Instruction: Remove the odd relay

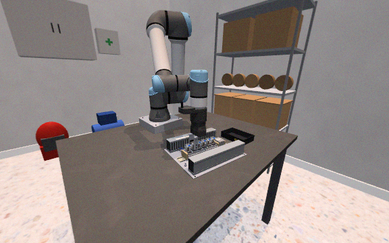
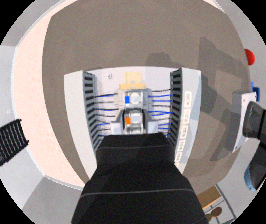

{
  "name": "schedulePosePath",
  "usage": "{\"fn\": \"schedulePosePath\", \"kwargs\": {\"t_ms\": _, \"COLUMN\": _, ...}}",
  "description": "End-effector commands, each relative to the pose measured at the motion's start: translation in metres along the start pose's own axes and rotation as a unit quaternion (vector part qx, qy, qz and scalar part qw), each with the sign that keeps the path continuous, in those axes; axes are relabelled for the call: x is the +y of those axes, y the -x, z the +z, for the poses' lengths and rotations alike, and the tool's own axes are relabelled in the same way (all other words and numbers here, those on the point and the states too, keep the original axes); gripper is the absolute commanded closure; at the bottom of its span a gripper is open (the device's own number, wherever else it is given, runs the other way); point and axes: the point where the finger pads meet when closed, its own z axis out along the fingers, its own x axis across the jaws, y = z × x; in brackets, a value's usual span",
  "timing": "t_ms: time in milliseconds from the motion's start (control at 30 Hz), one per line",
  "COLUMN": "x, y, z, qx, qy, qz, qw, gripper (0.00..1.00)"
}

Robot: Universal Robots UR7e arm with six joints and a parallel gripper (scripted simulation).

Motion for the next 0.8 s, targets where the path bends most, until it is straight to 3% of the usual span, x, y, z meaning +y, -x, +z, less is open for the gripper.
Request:
{"fn": "schedulePosePath", "kwargs": {"t_ms": 0, "x": 0.0000, "y": 0.0011, "z": -0.0002, "qx": 0.005, "qy": 0.000, "qz": 0.000, "qw": 1.000, "gripper": 1.00}}
{"fn": "schedulePosePath", "kwargs": {"t_ms": 767, "x": 0.0000, "y": 0.0021, "z": -0.0004, "qx": 0.022, "qy": 0.000, "qz": 0.000, "qw": 1.000, "gripper": 1.00}}
